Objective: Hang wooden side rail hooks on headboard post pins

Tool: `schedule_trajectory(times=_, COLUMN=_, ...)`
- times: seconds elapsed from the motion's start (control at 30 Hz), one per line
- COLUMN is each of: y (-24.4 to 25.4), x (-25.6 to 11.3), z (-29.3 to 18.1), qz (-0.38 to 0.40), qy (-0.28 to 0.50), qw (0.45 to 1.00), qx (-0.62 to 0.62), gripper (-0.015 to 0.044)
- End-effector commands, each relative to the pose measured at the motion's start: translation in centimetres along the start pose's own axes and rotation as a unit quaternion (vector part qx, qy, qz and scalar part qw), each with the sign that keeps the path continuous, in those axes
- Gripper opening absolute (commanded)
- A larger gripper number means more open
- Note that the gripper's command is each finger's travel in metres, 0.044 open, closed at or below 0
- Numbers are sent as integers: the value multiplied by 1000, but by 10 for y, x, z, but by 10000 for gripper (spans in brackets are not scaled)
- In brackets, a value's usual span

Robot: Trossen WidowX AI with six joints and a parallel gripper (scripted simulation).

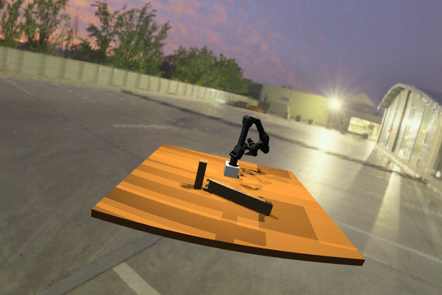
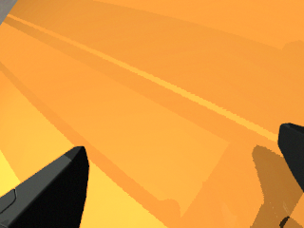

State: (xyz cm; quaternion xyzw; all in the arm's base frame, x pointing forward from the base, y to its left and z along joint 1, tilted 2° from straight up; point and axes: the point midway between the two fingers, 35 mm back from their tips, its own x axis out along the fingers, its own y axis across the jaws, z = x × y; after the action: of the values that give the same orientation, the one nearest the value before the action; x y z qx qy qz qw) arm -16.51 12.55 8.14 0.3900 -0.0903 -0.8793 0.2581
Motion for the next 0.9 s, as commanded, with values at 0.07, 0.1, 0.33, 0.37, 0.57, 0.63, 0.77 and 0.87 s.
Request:
schedule_trajectory(times=0.07, y=2, x=-10, z=12, qz=-8, qy=0, qw=1000, qx=8, gripper=440)
schedule_trajectory(times=0.1, y=5, x=-17, z=19, qz=-13, qy=0, qw=1000, qx=13, gripper=440)
schedule_trajectory(times=0.33, y=45, x=-68, z=79, qz=-54, qy=-6, qw=997, qx=58, gripper=440)
schedule_trajectory(times=0.37, y=45, x=-68, z=79, qz=-54, qy=-6, qw=997, qx=58, gripper=440)
schedule_trajectory(times=0.57, y=29, x=-72, z=63, qz=-80, qy=-6, qw=996, qx=50, gripper=440)
schedule_trajectory(times=0.63, y=20, x=-84, z=49, qz=-114, qy=-7, qw=992, qx=55, gripper=440)
schedule_trajectory(times=0.77, y=4, x=-111, z=14, qz=-190, qy=-2, qw=979, qx=71, gripper=440)
schedule_trajectory(times=0.87, y=-2, x=-130, z=-13, qz=-244, qy=11, qw=966, qx=80, gripper=440)
